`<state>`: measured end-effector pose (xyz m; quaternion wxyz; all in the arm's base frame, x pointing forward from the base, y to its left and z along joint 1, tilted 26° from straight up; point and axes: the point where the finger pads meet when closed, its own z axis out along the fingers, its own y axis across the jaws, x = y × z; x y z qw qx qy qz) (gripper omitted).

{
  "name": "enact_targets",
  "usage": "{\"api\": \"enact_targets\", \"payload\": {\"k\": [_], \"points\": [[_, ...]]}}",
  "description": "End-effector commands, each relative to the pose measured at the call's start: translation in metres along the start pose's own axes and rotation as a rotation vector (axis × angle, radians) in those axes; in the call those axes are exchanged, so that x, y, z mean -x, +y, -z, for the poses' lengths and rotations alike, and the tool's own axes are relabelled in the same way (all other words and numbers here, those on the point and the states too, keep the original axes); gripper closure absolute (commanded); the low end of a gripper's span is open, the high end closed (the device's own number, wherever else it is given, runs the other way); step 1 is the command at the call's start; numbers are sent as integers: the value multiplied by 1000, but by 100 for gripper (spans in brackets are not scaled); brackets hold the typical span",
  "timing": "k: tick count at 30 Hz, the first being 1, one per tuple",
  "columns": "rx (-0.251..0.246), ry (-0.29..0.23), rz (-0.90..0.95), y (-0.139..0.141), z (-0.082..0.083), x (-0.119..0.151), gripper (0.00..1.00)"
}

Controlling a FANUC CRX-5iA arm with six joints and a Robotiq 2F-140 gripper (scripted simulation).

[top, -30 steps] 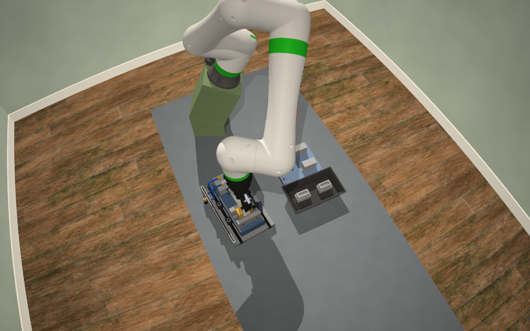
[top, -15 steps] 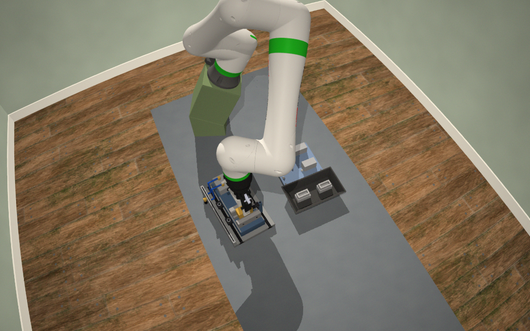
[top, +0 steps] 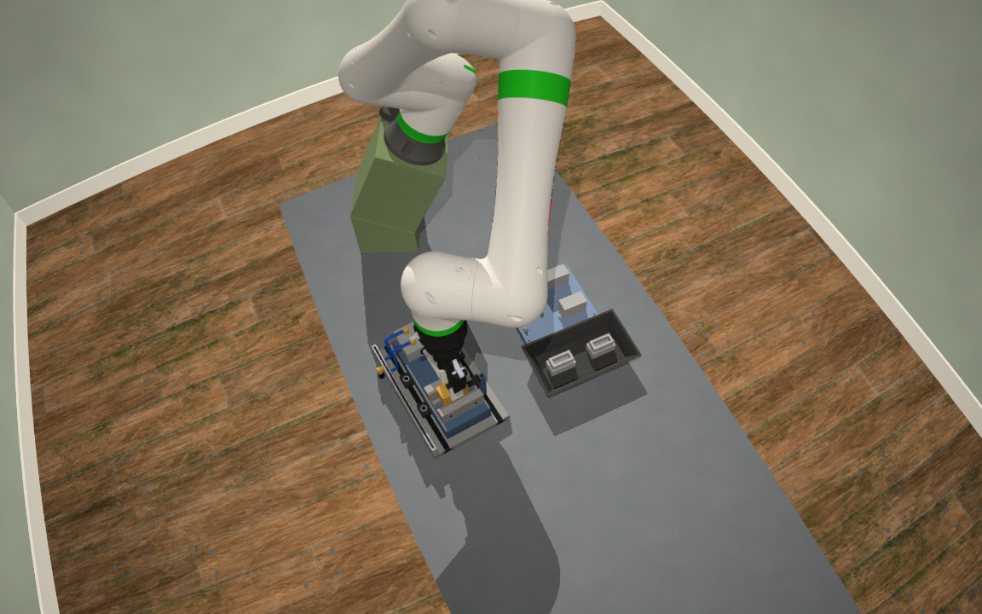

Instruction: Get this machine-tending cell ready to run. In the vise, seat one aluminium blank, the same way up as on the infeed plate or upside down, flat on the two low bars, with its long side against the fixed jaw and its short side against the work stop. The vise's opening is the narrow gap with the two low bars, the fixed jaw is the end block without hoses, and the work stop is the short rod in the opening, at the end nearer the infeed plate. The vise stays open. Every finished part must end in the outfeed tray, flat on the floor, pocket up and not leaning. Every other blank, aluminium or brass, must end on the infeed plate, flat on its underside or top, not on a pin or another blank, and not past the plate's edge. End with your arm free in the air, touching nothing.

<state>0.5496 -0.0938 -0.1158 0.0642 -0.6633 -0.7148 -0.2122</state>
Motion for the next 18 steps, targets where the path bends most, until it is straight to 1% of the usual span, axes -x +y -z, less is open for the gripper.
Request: {"api": "enact_targets", "payload": {"k": [1, 8, 16, 18], "points": [[0, 0, 0, 0, 1, 0, 100], [0, 0, 0, 0, 9, 0, 100], [0, 0, 0, 0, 23, 0, 100], [0, 0, 0, 0, 23, 0, 100]]}}
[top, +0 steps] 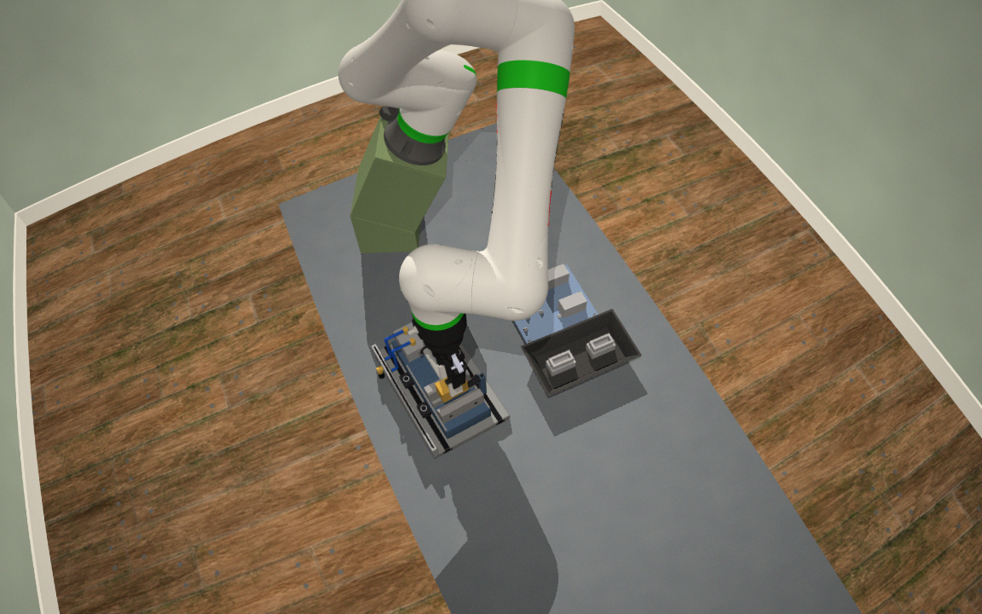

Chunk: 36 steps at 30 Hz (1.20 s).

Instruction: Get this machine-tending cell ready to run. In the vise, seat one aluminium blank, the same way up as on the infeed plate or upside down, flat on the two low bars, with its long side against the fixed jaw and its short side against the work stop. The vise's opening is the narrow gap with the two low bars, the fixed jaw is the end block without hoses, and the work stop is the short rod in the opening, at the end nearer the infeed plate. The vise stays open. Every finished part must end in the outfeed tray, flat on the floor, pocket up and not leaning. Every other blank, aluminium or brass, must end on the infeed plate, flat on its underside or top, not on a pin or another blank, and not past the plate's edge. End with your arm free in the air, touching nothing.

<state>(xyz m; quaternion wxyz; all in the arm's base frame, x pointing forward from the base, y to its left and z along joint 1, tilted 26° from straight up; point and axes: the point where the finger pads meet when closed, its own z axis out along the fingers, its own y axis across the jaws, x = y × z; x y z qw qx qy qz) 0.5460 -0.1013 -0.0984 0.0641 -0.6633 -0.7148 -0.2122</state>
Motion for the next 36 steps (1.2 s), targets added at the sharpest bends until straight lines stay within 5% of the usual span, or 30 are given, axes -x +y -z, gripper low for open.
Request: {"api": "enact_targets", "payload": {"k": [1, 13, 27, 36], "points": [[0, 0, 0, 0, 5, 0, 100], [0, 0, 0, 0, 23, 0, 100], [0, -1, -1, 0, 26, -2, 100], [-7, -10, -19, -1, 25, -52, 100]]}}
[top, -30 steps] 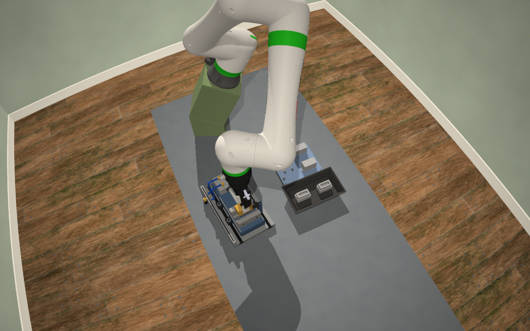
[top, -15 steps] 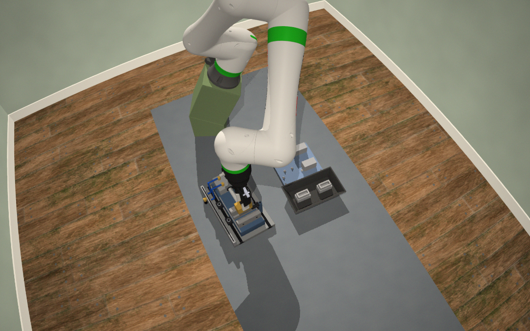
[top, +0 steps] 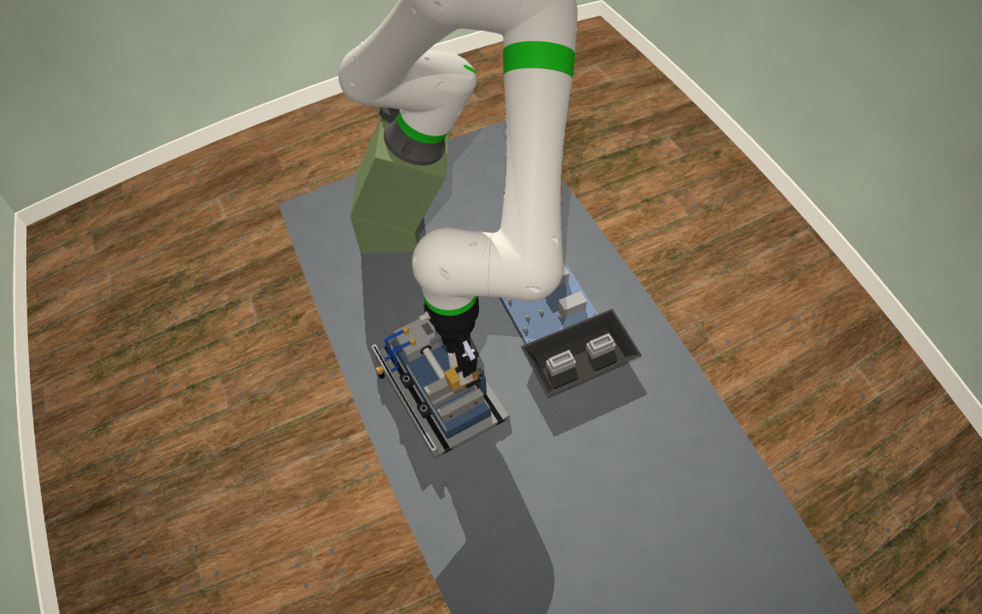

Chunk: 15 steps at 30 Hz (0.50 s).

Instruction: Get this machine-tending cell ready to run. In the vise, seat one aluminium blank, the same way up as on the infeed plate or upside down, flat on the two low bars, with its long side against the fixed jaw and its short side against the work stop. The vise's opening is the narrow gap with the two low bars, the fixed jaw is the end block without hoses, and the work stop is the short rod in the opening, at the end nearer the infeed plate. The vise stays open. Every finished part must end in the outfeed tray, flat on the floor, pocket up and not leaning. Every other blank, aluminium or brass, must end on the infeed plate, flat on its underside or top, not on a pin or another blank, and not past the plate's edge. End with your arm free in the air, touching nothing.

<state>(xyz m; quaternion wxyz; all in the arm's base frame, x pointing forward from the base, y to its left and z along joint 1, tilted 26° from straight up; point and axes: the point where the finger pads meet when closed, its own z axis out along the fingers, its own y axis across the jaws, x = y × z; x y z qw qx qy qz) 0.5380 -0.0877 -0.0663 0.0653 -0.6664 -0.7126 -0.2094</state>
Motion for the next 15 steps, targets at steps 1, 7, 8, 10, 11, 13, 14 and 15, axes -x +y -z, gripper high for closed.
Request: {"api": "enact_targets", "payload": {"k": [1, 7, 8, 10, 11, 13, 14, 15], "points": [[-5, -9, -15, -3, 0, -39, 100], [-7, -15, -30, -10, 0, -81, 100], [-7, -16, -33, -11, 0, -89, 100], [-7, -17, -38, -15, 0, -103, 100], [-7, -17, -41, -17, 0, -110, 100], [-7, -18, -46, -22, 0, -124, 100], [-7, -18, -46, -22, 0, -124, 100], [-7, -18, -46, -22, 0, -124, 100]]}}
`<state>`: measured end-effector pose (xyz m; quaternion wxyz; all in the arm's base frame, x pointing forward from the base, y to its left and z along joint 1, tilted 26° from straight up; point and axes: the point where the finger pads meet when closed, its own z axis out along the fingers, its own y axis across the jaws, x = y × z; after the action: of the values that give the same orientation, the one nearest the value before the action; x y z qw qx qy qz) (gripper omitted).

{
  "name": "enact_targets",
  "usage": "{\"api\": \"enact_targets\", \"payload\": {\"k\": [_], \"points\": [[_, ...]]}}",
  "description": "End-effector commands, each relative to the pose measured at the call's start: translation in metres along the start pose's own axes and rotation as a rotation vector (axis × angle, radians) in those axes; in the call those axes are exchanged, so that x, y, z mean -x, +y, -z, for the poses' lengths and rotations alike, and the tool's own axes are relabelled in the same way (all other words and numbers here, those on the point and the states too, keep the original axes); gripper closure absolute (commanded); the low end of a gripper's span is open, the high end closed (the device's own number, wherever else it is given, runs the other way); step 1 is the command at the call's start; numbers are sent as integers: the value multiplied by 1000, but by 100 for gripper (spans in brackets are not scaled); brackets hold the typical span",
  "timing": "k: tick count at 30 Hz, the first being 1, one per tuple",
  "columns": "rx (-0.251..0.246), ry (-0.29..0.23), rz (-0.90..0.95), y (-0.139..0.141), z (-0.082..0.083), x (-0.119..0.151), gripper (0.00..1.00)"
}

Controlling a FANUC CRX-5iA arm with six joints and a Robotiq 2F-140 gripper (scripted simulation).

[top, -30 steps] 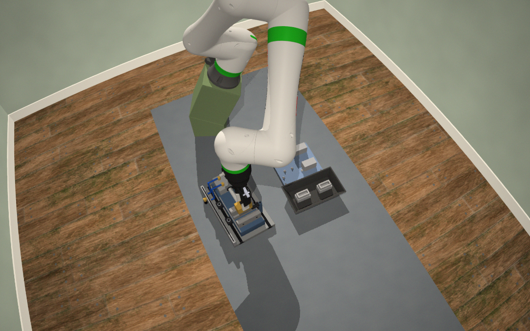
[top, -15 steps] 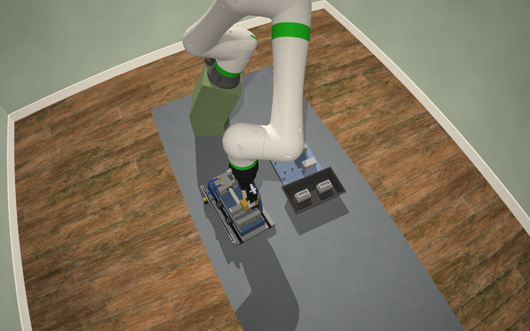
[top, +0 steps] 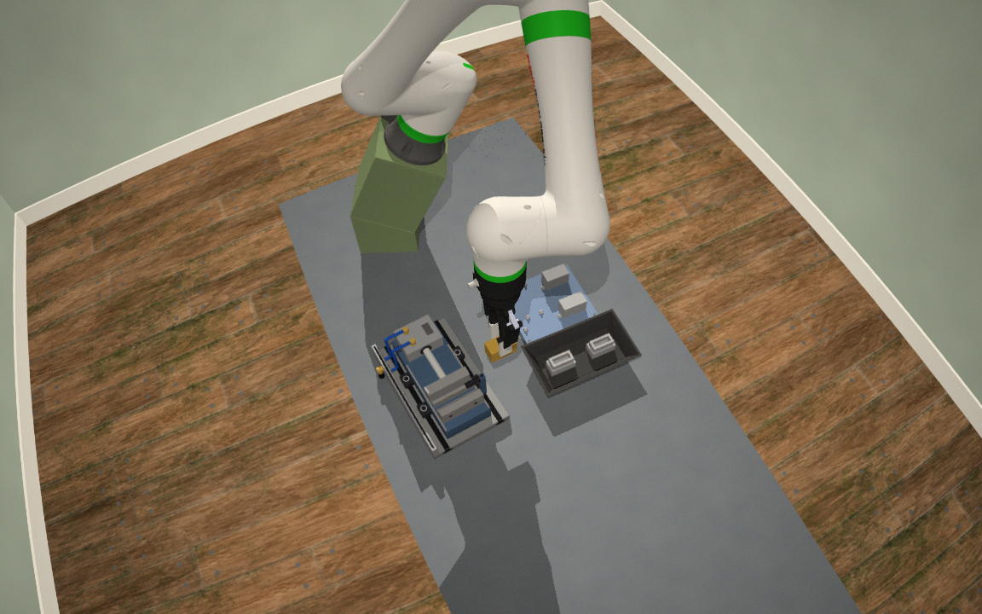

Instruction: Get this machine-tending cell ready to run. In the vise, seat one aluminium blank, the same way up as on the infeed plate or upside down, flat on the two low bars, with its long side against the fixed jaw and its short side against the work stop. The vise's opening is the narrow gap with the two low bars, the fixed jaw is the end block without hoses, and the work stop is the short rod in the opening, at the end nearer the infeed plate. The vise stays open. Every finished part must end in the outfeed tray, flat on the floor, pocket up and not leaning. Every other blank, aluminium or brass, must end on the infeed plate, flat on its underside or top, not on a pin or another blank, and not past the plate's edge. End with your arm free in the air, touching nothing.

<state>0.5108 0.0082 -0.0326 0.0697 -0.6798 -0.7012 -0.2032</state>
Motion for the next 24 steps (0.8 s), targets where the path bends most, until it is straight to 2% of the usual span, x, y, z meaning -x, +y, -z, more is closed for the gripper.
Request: {"api": "enact_targets", "payload": {"k": [1, 15, 24], "points": [[2, -12, -16, -11, 1, -35, 100], [10, 0, -56, -62, 2, -123, 100], [12, 10, -69, -82, 3, -147, 100]]}}
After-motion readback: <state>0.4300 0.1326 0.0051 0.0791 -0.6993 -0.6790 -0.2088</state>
